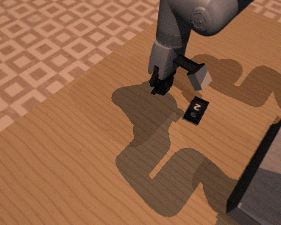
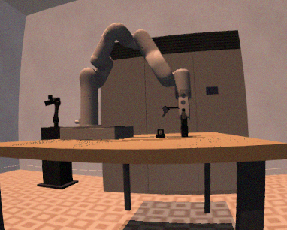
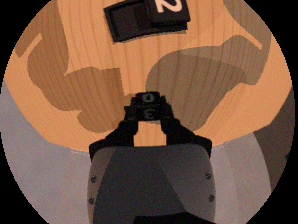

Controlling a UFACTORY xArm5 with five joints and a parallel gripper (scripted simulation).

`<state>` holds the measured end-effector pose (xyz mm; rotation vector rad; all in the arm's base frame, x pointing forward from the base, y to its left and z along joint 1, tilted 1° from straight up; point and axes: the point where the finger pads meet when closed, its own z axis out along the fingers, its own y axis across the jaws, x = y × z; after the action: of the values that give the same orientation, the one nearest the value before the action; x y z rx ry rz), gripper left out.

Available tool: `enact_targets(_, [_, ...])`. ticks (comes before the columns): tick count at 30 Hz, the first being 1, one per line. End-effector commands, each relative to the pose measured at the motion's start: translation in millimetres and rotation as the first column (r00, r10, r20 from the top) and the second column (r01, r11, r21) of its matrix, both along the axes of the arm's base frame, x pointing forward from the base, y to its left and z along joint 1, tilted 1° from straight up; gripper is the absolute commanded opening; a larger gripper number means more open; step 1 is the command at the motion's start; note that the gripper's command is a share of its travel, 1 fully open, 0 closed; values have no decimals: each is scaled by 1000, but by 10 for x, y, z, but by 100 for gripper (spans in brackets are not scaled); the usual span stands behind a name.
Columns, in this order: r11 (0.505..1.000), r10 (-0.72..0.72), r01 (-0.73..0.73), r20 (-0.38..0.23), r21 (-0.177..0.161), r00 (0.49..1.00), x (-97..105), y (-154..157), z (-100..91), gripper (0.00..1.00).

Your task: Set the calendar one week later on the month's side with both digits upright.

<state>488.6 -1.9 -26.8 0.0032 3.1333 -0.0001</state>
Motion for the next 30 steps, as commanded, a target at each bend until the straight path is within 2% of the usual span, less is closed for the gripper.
enact_targets(1, [1000,0,0,4,0,1000,14,0,13,35])
enact_targets(2, [1000,0,0,4,0,1000,14,0,13,39])
enact_targets(6, [1000,0,0,4,0,1000,14,0,13,39])
enact_targets(7, [1000,0,0,4,0,1000,14,0,13,43])
enact_targets(9, [1000,0,0,4,0,1000,14,0,13,43])
enact_targets(10, [1000,0,0,4,0,1000,14,0,13,47])
enact_targets(23, [1000,0,0,4,0,1000,14,0,21,47])
enact_targets(30, [1000,0,0,4,0,1000,12,0,194,47])
